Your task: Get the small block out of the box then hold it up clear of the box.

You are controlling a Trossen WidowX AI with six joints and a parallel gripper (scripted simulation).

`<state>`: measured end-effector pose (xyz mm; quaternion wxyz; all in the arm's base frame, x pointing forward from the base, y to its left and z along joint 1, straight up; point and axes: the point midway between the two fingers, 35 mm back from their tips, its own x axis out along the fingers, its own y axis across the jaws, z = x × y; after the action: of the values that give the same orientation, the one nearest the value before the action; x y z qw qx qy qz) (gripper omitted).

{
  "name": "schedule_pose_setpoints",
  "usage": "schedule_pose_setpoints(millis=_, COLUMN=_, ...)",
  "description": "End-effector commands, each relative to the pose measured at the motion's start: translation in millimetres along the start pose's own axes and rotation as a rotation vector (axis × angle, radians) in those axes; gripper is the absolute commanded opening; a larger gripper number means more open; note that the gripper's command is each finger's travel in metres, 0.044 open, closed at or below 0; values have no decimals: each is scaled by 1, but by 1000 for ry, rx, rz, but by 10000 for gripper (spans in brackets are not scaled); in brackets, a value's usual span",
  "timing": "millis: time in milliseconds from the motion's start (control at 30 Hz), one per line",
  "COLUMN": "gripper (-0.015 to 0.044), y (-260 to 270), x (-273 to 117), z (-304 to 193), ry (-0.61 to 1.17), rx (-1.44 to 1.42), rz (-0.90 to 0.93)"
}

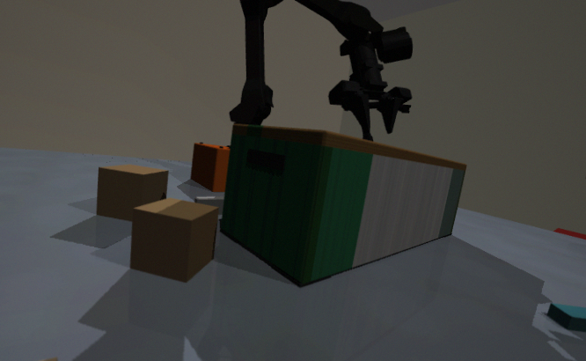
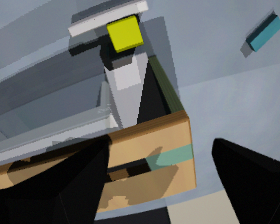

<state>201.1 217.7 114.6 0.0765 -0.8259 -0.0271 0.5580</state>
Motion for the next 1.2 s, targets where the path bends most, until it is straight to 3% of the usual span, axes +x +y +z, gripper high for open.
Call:
schedule_pose_setpoints(millis=0, gripper=285, y=4, x=2, z=8, ry=23, rx=-321, rz=21)
schedule_pose_setpoints(millis=367, gripper=285, y=4, x=5, z=8, ry=23, rx=-321, rz=21)
schedule_pose_setpoints(millis=600, gripper=285, y=16, x=88, z=40, ry=23, rx=-321, rz=21)
schedule_pose_setpoints(millis=1167, gripper=285, y=18, x=106, z=47, ry=23, rx=-321, rz=22)
